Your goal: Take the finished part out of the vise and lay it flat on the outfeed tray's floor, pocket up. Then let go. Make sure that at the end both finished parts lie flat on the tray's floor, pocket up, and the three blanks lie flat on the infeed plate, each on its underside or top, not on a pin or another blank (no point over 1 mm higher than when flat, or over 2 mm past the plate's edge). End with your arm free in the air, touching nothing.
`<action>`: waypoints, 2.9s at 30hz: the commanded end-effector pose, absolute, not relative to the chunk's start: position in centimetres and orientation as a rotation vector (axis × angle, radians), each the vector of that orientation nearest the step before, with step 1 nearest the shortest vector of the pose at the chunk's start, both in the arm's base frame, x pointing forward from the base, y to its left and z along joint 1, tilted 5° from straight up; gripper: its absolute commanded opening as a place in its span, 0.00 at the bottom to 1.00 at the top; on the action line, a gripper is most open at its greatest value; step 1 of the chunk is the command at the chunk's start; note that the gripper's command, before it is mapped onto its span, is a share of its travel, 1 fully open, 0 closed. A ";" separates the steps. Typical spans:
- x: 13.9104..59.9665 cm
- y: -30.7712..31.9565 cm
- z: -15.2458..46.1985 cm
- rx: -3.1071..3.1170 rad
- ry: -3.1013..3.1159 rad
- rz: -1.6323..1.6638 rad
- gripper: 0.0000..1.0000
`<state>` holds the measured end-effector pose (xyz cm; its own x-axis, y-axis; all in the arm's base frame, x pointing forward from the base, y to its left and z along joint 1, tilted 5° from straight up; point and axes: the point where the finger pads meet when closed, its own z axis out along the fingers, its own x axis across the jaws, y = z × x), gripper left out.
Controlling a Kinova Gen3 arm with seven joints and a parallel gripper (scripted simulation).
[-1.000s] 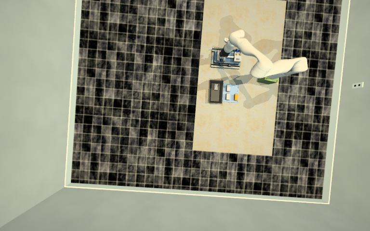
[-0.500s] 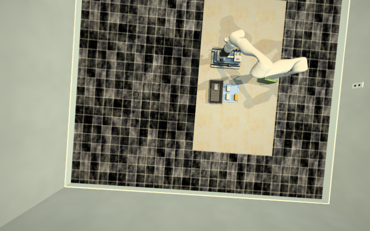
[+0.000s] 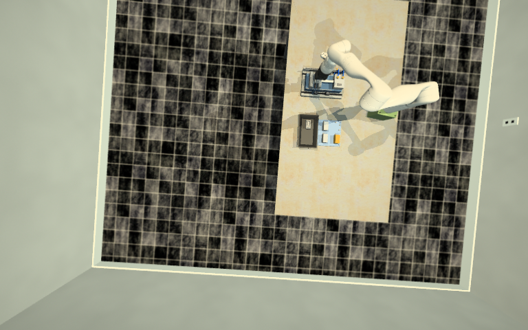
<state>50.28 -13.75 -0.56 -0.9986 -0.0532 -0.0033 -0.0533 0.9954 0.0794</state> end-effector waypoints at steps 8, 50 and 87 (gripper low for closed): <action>50.5 -13.8 1.3 -0.086 3.129 0.125 0.00; 51.9 -10.2 2.7 -0.087 3.128 0.123 0.00; 53.1 15.7 4.8 -0.104 3.126 0.120 0.00</action>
